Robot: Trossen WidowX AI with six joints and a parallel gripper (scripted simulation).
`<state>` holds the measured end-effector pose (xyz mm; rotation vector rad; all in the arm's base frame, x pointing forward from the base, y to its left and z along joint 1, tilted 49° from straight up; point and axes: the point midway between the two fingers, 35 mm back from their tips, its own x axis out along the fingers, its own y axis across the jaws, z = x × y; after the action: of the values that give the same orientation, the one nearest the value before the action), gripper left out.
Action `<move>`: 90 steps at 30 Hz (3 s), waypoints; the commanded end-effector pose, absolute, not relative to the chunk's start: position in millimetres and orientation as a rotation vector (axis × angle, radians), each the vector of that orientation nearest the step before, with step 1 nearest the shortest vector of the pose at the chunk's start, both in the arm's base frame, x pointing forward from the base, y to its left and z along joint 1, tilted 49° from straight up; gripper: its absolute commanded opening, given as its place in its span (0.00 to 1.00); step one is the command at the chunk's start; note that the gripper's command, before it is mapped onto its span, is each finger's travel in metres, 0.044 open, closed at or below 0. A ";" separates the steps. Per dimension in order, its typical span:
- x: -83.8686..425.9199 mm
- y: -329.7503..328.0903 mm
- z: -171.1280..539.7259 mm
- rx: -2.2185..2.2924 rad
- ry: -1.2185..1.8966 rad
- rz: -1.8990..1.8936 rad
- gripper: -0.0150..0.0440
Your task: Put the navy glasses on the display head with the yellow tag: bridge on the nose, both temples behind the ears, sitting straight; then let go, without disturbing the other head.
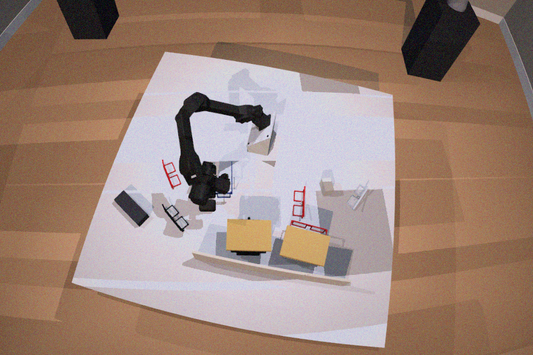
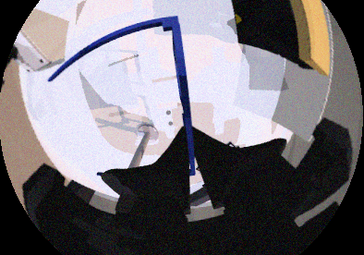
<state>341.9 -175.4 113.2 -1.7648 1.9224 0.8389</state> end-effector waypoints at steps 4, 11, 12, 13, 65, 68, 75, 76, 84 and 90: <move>347.6 -160.9 129.2 -1.769 1.915 0.837 0.25; 350.8 -135.7 153.0 -1.769 1.916 0.838 0.25; 350.8 -134.0 154.7 -1.769 1.916 0.838 0.25; 350.9 -133.4 155.3 -1.769 1.916 0.838 0.25; 286.4 -40.7 65.5 -0.907 1.732 -0.394 0.25; 280.4 -36.8 60.9 -0.851 1.705 -0.462 0.25; 266.1 -28.6 51.0 -0.722 1.636 -0.613 0.25; 265.1 -28.1 50.3 -0.713 1.630 -0.624 0.25; 265.0 -30.9 47.0 -0.709 1.628 -0.627 0.25; 265.2 -35.0 42.8 -0.708 1.628 -0.625 0.25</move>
<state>265.9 -32.7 45.2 -0.7041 1.6245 -0.6283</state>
